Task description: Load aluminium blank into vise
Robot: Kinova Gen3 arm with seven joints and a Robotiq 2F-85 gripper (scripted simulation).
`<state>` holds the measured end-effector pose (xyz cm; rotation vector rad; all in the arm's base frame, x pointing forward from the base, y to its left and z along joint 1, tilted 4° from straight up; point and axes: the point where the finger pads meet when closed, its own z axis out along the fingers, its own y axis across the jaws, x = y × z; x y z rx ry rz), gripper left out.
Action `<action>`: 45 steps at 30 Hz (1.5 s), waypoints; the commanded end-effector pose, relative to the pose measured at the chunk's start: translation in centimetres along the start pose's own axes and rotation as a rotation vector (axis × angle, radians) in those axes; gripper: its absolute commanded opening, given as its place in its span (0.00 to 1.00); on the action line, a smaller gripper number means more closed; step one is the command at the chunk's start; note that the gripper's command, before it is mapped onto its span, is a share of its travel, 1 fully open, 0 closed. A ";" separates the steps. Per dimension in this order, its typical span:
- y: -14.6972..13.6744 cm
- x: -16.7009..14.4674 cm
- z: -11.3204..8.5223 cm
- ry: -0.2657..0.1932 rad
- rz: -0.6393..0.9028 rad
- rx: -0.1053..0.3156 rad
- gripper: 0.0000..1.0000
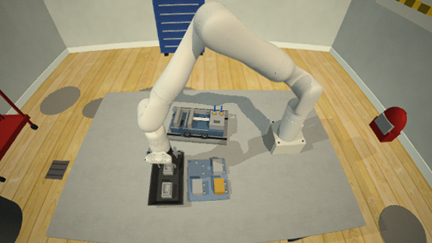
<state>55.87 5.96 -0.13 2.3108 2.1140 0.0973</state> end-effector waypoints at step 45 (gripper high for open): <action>0.1 0.0 -7.6 0.000 0.000 -0.002 0.67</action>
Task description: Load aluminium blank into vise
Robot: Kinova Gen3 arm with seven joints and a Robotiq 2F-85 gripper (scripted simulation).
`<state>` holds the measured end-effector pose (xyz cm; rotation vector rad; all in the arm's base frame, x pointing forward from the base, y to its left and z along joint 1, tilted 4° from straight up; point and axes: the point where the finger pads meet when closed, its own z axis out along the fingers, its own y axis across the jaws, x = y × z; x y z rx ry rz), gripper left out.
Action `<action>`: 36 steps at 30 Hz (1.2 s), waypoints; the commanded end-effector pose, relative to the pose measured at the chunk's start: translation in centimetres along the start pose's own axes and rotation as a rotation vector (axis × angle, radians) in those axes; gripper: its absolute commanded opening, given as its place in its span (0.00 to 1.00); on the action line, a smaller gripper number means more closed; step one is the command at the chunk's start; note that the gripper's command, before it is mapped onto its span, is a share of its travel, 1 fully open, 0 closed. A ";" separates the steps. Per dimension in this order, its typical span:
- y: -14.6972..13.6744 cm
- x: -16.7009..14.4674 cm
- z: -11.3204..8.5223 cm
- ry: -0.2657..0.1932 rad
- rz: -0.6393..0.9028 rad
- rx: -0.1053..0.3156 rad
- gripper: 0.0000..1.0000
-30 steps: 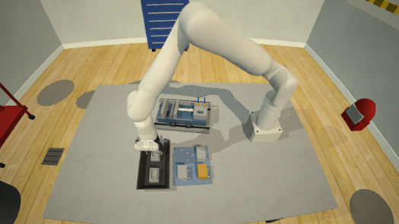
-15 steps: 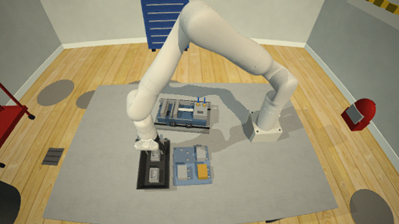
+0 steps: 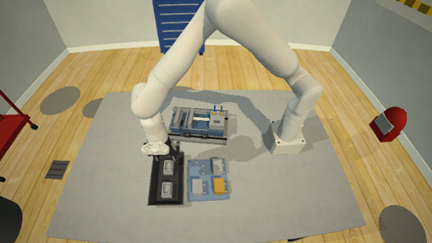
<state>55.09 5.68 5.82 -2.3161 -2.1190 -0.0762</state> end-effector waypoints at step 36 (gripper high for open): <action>0.4 0.1 -8.7 0.004 0.000 -0.018 0.00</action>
